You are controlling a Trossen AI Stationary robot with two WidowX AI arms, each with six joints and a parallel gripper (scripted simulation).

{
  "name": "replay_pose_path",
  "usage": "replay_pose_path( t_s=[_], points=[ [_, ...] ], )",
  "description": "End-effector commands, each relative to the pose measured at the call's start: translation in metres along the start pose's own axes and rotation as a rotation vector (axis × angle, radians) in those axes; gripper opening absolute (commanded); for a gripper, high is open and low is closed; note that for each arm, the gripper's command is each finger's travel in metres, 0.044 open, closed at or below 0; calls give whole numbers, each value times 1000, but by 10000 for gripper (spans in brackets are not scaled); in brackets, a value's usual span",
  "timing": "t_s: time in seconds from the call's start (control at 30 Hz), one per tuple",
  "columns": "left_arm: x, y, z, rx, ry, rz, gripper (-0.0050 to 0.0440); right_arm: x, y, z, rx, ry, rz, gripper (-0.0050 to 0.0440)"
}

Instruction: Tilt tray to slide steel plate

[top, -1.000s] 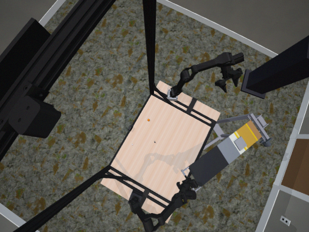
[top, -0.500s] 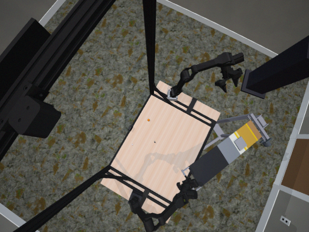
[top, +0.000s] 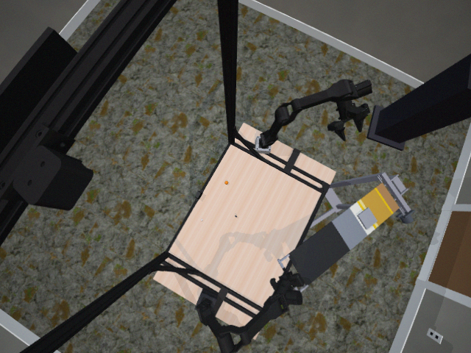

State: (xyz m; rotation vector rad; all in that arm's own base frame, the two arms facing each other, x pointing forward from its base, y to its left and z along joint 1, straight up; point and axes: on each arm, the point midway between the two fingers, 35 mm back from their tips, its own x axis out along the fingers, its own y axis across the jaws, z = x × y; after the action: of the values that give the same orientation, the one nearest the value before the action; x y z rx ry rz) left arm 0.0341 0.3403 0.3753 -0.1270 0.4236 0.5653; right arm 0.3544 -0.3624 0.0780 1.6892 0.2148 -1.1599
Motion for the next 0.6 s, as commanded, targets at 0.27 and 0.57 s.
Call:
replay_pose_path(
  t_s=[0.27,0.57],
  points=[
    [0,-1,0,2,-1,-1,440,-23,20,2,1,-6,50,0],
    [0,-1,0,2,-1,-1,440,-26,24,2,1,-6,60,0]
  ],
)
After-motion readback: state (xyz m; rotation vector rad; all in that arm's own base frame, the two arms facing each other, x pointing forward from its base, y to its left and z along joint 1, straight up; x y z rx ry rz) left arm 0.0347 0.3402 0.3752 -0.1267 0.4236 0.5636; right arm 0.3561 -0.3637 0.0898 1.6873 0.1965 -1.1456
